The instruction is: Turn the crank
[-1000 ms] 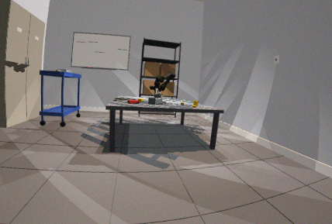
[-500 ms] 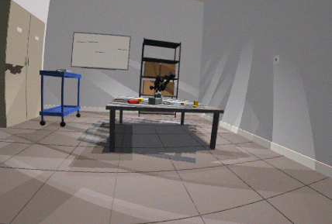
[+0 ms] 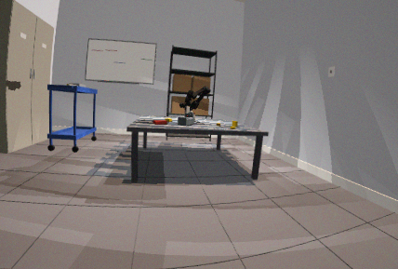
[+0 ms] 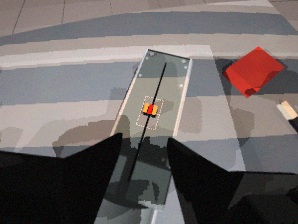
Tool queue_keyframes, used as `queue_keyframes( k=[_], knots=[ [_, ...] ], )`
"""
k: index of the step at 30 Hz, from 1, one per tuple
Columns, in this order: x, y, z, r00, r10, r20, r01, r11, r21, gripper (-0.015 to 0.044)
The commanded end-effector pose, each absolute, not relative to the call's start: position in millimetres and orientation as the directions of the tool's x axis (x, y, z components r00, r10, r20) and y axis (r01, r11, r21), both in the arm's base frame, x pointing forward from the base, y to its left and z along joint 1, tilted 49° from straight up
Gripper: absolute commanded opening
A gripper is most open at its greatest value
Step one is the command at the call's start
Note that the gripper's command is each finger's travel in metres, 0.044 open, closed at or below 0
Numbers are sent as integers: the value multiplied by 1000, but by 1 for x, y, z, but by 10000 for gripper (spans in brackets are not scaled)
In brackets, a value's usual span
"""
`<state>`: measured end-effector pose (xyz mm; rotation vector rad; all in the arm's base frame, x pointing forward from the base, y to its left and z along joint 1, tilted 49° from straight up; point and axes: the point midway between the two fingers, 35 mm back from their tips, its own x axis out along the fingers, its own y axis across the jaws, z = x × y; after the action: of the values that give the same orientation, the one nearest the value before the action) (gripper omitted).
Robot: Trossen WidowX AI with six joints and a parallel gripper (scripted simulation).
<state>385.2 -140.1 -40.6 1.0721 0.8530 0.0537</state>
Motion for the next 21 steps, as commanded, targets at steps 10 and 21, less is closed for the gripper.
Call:
queue_keyframes(
  k=[10, 21],
  knots=[
    [385, -140, -41, 688, 428, -586, 352, 509, 785, 387],
    [385, -140, -41, 688, 428, -586, 352, 509, 785, 99]
  ],
)
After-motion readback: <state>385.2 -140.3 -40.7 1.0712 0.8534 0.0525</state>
